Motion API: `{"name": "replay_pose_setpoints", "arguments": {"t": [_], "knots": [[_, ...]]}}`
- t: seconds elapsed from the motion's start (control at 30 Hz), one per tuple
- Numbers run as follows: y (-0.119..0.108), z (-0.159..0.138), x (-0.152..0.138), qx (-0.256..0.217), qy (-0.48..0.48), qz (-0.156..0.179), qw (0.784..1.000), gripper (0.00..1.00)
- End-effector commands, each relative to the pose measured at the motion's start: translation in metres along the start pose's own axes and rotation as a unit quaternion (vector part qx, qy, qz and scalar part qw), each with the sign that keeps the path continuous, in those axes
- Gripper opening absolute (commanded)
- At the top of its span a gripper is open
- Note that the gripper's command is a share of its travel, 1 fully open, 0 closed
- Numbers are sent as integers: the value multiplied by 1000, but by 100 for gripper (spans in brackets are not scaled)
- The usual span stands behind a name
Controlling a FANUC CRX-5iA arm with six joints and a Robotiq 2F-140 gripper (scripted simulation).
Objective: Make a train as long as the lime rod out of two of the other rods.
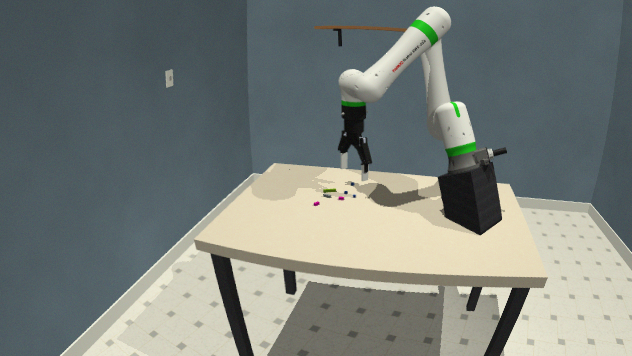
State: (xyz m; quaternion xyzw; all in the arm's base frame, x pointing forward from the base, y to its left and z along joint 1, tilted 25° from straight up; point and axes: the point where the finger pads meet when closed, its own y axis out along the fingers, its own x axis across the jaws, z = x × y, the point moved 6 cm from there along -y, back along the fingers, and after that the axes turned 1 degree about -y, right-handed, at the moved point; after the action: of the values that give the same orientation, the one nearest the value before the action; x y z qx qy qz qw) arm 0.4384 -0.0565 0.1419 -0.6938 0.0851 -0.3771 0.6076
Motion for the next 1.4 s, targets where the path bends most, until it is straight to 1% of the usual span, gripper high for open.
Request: {"name": "replay_pose_setpoints", "arguments": {"t": [0.0, 1.27, 1.33, 1.37], "knots": [[0, 0, 0, 0, 0, 0, 1000, 100], [0, 0, 0, 0, 0, 0, 1000, 100], [0, 2, 0, 0, -11, 0, 1000, 100], [0, 5, 0, 0, -33, 0, 999, 100]]}}
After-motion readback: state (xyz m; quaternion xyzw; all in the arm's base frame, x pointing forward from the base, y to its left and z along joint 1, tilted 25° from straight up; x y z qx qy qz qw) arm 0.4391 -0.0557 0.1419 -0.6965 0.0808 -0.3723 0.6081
